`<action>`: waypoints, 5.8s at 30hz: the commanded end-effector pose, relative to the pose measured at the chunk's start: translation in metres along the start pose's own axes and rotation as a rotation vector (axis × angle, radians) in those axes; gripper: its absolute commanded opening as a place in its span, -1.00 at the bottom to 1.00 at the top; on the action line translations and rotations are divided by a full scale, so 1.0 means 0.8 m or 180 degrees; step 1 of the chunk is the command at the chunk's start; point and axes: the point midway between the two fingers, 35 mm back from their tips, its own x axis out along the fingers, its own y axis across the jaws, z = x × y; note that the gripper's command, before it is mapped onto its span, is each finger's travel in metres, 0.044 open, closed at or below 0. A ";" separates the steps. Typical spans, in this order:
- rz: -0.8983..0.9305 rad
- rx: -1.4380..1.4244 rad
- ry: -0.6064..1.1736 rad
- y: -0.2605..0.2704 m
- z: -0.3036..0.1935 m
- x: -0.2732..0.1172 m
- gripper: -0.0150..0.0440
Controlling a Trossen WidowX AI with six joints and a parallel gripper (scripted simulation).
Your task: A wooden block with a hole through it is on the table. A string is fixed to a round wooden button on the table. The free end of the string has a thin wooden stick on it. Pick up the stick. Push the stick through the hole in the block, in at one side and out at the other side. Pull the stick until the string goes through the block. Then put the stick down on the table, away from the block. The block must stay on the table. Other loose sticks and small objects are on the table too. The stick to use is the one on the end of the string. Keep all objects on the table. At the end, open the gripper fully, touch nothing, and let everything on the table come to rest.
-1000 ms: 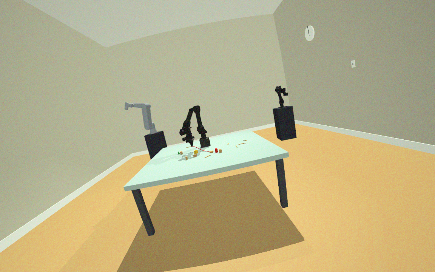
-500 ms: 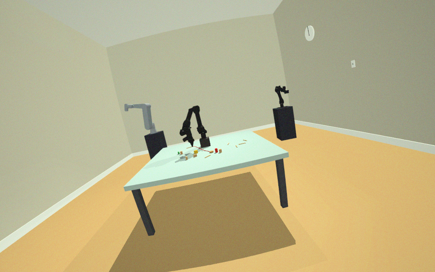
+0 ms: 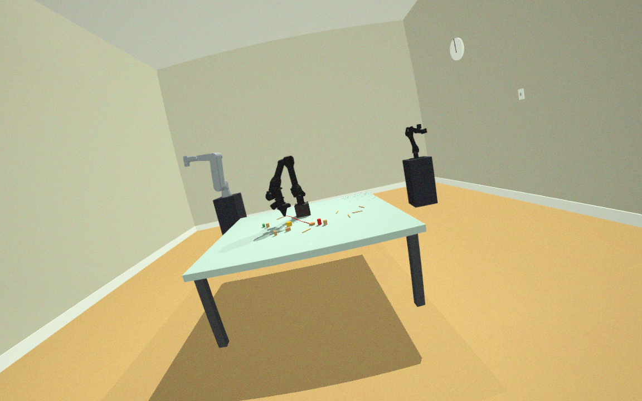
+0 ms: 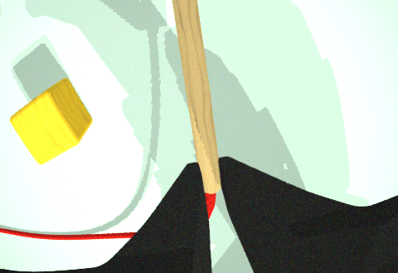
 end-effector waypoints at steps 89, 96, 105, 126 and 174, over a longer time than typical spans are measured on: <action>0.0525 -0.7323 0.0388 0.146 -0.011 -0.004 -0.49; 0.0622 -0.7888 0.0396 0.157 -0.015 -0.003 -0.49; 0.0759 -0.8616 0.0393 0.171 -0.020 -0.002 -0.49; 0.1181 -1.0285 0.0325 0.203 -0.034 0.001 -0.49; 0.1024 -1.0864 0.0181 0.224 0.006 0.000 -0.49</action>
